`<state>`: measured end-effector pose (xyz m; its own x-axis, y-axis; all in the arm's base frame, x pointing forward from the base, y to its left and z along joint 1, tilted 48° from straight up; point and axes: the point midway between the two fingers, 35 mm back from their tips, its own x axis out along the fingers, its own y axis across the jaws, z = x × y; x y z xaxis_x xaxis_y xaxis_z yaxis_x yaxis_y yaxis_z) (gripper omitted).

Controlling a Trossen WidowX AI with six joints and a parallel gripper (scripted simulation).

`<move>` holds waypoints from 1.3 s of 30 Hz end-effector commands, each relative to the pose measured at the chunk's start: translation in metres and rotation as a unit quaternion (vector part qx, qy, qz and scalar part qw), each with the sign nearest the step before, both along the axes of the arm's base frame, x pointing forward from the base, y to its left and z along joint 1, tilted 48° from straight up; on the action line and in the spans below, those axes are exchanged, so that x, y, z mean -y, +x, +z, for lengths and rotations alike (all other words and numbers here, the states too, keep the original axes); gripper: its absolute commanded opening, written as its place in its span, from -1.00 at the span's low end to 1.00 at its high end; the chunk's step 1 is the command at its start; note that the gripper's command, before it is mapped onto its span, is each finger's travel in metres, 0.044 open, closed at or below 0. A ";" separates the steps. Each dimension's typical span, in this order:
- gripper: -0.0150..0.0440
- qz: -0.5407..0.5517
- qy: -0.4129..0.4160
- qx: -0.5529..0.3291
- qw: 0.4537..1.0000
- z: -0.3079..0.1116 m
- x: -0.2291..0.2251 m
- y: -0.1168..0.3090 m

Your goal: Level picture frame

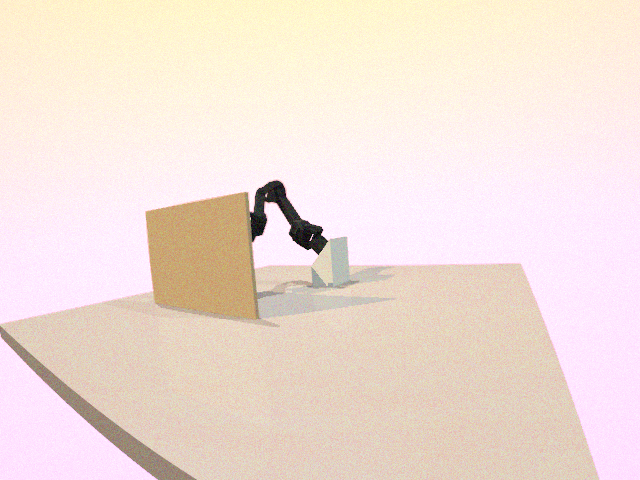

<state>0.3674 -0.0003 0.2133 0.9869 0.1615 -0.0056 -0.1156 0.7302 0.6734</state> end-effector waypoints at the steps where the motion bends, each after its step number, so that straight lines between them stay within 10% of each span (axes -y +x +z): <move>1: 0.39 0.002 0.018 -0.001 1.000 0.005 0.007 -0.025; 39: 0.39 0.004 0.141 -0.022 0.990 0.028 0.011 -0.181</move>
<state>0.1902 -0.0142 0.2382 0.9865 0.1636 -0.0072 -0.0793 0.5153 0.8533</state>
